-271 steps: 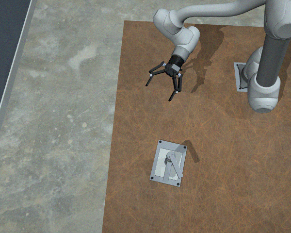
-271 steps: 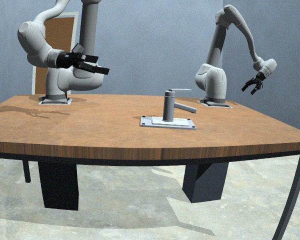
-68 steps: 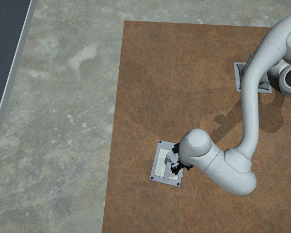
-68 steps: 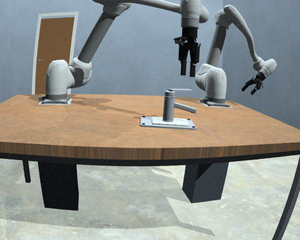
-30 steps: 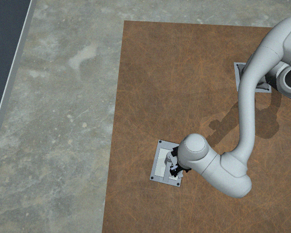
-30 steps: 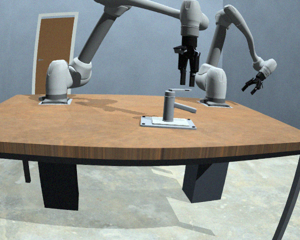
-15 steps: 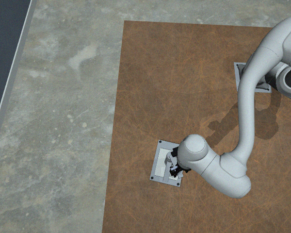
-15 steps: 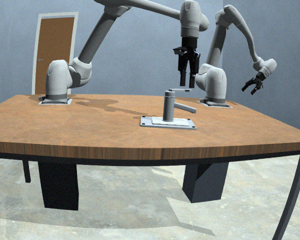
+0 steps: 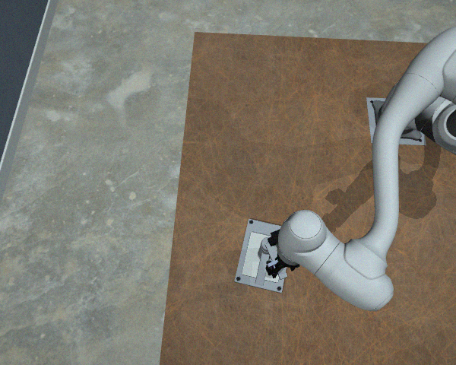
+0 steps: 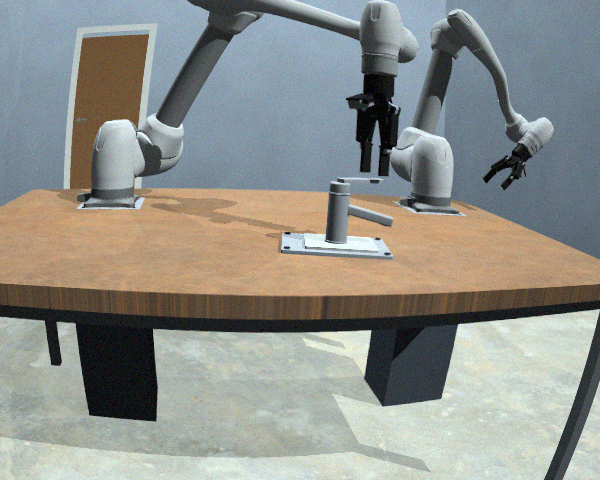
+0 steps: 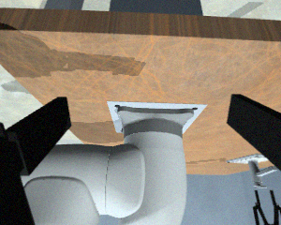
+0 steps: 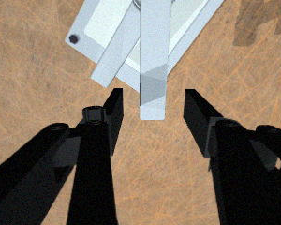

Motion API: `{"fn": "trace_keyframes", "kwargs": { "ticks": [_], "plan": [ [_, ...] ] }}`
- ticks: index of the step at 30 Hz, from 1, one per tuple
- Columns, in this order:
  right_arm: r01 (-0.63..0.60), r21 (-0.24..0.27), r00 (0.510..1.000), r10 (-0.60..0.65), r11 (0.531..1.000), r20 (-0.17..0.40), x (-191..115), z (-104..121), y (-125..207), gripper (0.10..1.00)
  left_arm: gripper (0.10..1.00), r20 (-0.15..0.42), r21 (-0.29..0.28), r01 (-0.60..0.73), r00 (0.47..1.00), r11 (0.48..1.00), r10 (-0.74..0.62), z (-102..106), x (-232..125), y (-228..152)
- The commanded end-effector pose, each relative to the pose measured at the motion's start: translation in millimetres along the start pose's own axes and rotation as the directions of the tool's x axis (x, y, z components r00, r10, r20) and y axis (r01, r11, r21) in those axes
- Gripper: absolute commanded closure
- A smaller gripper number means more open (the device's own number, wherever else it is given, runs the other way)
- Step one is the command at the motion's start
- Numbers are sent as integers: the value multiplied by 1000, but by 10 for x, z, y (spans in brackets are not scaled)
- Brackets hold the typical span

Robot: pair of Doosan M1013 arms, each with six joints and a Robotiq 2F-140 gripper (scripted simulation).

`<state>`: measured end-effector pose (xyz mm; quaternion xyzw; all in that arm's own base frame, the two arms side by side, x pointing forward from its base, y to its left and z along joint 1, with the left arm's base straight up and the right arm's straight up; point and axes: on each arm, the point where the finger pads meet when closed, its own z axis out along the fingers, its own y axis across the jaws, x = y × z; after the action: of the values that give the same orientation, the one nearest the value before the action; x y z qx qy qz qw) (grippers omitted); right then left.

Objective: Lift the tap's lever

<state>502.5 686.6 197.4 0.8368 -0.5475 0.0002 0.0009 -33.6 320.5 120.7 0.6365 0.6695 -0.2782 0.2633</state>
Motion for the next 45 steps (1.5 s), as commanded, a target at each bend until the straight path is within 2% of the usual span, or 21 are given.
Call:
{"fn": "trace_keyframes", "kwargs": {
  "ticks": [1,30,45],
  "plan": [
    [0,1,1000,0,1000,1,-3,-14,-2,664,98,-1,0,0,1000,1000,0,-4,0,-1],
    [0,1,1000,0,1000,1,-3,-8,-2,664,98,-1,0,0,1000,1000,0,-4,0,-1],
    [0,1,1000,0,1000,1,-3,81,-2,664,98,-1,0,0,1000,1000,0,-4,0,-1]
  ]
}}
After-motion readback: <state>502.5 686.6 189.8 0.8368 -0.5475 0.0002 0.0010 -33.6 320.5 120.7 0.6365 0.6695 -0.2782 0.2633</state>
